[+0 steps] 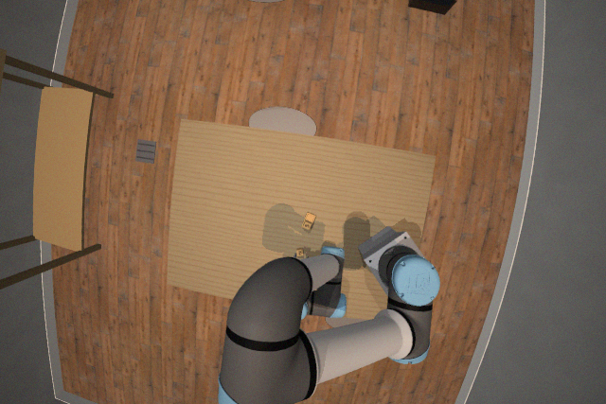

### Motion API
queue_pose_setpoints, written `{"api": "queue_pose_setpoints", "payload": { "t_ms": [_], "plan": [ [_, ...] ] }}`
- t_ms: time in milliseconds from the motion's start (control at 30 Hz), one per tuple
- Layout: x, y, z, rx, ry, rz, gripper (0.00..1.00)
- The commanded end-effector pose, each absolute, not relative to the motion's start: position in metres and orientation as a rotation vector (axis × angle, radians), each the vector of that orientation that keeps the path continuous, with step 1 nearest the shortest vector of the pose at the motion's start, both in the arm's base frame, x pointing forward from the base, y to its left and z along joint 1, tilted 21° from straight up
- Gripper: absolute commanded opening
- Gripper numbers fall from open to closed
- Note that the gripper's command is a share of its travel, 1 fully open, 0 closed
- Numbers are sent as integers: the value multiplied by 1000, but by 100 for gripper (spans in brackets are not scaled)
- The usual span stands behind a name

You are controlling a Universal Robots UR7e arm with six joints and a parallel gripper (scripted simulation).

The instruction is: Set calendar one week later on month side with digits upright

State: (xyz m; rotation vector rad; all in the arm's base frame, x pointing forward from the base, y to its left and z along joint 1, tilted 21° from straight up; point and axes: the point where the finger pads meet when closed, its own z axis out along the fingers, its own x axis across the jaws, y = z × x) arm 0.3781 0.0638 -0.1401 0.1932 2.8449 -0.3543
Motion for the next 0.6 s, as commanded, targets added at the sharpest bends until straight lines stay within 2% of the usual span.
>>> {"api": "queue_pose_setpoints", "payload": {
  "t_ms": [0,567],
  "plan": [
    [382,67,-140,-22,2865,-385,100],
    [386,72,-139,-404,2867,-434,100]
  ]
}}
